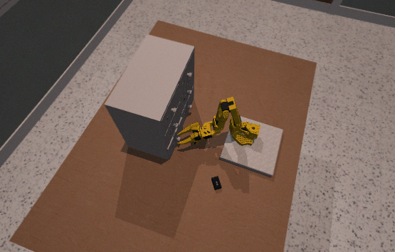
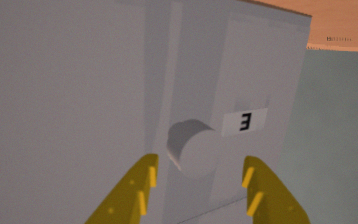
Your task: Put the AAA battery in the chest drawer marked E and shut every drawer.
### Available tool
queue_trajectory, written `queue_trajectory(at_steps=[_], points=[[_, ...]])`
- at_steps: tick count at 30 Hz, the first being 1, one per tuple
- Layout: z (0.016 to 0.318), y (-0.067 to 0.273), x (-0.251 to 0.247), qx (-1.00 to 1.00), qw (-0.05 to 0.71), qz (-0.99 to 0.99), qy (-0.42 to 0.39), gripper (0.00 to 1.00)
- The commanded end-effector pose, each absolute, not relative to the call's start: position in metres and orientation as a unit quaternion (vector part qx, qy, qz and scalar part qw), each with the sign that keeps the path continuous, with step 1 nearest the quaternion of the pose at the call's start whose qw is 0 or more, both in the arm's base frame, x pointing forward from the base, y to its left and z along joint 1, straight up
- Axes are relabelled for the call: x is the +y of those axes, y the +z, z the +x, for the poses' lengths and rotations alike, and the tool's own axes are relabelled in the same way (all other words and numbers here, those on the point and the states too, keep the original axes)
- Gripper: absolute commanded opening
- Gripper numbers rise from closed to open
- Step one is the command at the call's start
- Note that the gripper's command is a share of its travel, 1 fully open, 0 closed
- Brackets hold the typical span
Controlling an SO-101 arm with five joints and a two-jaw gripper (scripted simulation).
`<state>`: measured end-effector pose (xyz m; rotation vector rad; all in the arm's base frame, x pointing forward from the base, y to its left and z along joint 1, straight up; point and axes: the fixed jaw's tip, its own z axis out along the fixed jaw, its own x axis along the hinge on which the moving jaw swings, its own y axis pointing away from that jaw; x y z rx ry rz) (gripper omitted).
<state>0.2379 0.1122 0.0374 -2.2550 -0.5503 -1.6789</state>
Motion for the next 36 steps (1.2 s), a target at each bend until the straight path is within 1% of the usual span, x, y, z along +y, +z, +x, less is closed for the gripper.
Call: queue_trajectory(at_steps=[1, 2, 3, 19, 34, 36], points=[[0.2398, 0.0250, 0.1038, -0.183, 0.122, -0.795, -0.565, 0.21], [0.2398, 0.0250, 0.1038, -0.183, 0.122, -0.795, -0.565, 0.21], [0.2424, 0.0343, 0.1067, -0.183, 0.127, -0.784, -0.580, 0.21], [0.2424, 0.0343, 0.1067, -0.183, 0.127, -0.784, -0.580, 0.21], [0.2424, 0.0343, 0.1067, -0.183, 0.127, -0.784, -0.580, 0.11], [0.2424, 0.0343, 0.1067, -0.183, 0.127, -0.784, -0.580, 0.11]])
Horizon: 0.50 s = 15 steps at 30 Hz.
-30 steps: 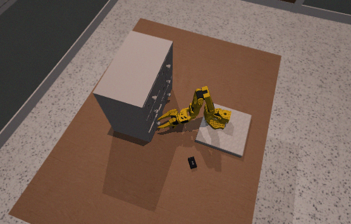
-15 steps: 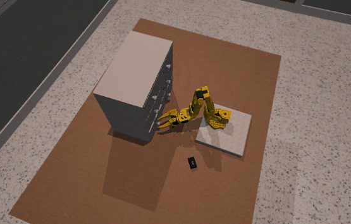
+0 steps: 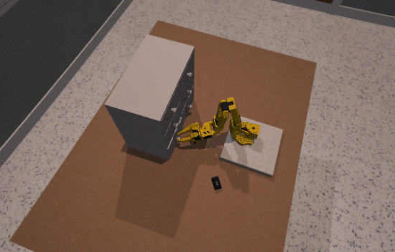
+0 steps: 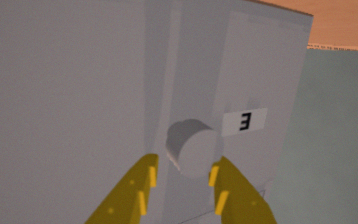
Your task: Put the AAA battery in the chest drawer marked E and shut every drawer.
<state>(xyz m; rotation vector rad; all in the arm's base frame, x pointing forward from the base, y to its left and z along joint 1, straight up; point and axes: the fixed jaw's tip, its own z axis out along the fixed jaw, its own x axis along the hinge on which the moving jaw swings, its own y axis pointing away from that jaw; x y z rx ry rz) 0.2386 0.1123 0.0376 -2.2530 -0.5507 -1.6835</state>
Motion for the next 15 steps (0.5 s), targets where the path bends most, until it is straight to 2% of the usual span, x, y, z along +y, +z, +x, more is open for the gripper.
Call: queue_trajectory(at_steps=[1, 15], points=[[0.2424, 0.0343, 0.1067, -0.183, 0.127, -0.784, -0.580, 0.10], [0.2424, 0.0343, 0.1067, -0.183, 0.127, -0.784, -0.580, 0.00]])
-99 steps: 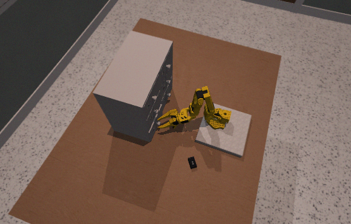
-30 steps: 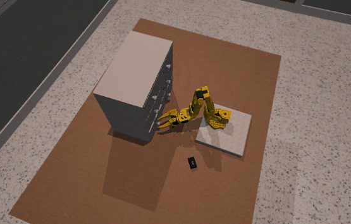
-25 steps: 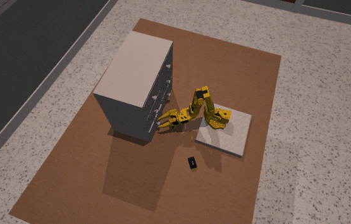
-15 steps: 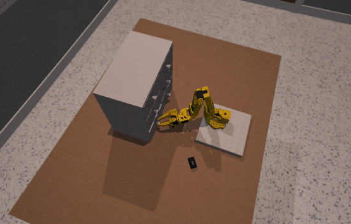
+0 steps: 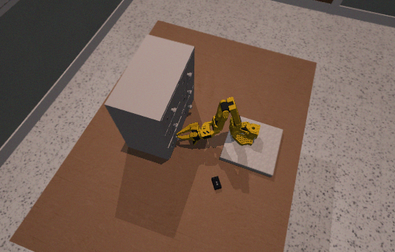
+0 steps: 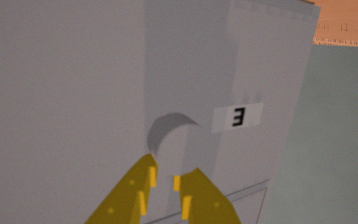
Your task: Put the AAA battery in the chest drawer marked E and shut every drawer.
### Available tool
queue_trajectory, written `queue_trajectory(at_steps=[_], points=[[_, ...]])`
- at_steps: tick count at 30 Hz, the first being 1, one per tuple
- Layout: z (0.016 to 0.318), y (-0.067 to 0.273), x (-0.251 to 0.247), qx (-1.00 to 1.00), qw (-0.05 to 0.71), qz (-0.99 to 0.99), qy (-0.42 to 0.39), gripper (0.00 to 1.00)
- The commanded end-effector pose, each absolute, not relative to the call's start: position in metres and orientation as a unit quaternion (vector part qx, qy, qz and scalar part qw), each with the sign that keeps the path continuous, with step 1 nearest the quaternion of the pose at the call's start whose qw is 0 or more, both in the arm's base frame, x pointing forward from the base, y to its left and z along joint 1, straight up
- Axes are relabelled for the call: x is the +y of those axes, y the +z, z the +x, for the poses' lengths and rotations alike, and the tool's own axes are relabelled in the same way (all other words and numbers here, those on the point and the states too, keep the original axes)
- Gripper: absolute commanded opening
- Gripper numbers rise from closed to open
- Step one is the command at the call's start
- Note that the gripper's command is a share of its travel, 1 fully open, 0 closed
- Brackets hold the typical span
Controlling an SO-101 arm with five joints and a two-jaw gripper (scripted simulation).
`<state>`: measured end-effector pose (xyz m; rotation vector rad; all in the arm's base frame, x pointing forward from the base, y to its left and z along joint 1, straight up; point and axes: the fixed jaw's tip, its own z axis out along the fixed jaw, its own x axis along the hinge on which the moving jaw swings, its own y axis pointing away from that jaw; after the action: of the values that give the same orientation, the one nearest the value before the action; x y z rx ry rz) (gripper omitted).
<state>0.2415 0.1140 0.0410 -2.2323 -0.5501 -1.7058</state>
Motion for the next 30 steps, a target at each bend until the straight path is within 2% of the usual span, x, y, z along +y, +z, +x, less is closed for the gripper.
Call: queue_trajectory(at_steps=[1, 30], points=[[0.2424, 0.0343, 0.1067, -0.183, 0.127, -0.784, -0.580, 0.00], [0.2448, 0.0287, 0.1116, -0.187, 0.129, -0.796, -0.560, 0.00]])
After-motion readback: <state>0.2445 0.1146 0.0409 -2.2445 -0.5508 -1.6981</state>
